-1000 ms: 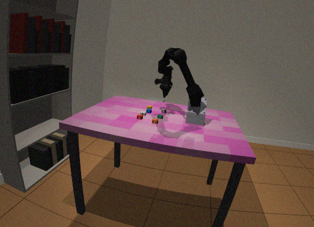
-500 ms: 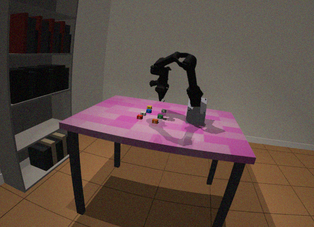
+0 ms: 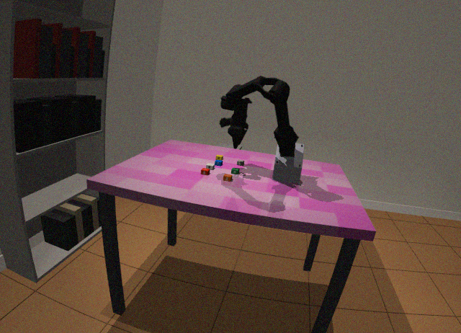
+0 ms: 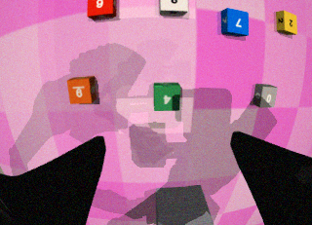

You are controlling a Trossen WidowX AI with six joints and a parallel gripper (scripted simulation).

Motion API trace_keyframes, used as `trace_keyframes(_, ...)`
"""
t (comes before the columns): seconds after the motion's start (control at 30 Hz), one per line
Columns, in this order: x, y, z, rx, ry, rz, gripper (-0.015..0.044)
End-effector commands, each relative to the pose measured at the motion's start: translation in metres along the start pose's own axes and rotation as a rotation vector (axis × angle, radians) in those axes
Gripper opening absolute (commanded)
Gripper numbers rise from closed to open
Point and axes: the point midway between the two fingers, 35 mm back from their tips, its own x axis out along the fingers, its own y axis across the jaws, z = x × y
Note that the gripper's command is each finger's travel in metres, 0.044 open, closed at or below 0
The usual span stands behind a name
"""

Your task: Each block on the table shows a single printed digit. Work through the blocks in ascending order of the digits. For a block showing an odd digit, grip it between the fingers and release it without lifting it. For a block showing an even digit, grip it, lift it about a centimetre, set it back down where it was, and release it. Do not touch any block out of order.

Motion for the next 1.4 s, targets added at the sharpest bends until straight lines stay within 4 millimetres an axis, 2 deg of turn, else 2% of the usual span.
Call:
trace_keyframes(0.0,0.000,0.001,0.000,0.008,-0.002,0.006,0.0400)
trace_keyframes(0.07,0.000,0.011,0.003,0.009,-0.003,0.003,0.0400)
trace_keyframes(0.23,-0.001,0.088,0.008,0.008,-0.003,0.006,0.0400)
trace_keyframes(0.3,-0.001,0.099,0.006,0.008,-0.003,0.010,0.0400)
trace_keyframes(1.07,-0.001,0.099,0.008,0.008,-0.003,0.010,0.0400)
trace_keyframes(1.13,-0.003,0.097,0.023,0.007,-0.003,0.010,0.0400)
trace_keyframes(1.37,-0.003,0.077,0.103,0.003,-0.007,0.009,0.0400)
